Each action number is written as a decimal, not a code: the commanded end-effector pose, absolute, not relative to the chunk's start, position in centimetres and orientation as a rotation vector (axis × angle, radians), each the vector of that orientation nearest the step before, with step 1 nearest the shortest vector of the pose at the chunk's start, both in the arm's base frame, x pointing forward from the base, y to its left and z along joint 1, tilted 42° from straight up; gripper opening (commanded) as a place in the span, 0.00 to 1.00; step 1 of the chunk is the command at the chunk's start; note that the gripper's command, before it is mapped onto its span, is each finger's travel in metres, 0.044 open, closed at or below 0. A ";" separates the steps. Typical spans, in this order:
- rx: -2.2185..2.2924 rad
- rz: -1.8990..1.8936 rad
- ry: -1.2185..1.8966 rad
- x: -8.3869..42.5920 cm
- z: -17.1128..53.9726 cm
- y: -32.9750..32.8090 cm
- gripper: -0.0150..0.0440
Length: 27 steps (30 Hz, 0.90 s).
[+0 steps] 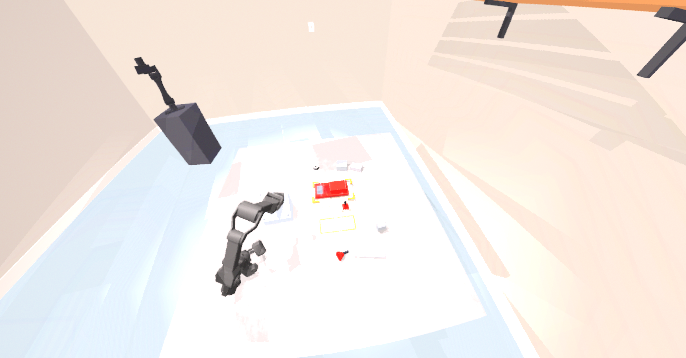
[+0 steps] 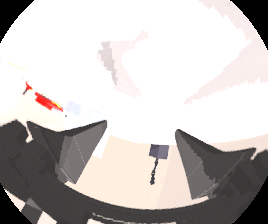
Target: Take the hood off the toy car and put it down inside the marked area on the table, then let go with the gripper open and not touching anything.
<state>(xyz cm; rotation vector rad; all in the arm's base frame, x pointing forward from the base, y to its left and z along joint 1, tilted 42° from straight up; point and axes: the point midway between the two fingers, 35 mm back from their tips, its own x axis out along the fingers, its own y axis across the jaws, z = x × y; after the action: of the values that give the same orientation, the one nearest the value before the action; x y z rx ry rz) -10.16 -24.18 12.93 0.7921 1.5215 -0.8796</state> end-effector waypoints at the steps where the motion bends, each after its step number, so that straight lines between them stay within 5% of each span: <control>1: 0.704 -0.942 1.484 -7.5 14.1 -26.5 1.00; 17: 0.410 -1.037 1.180 7.2 19.8 -31.5 1.00; 27: 0.247 -0.805 1.178 17.9 18.8 -27.3 1.00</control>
<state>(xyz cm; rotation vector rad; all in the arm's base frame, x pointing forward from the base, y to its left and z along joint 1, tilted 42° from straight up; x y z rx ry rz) 15.20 -28.72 19.60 0.2881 1.1629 -0.8669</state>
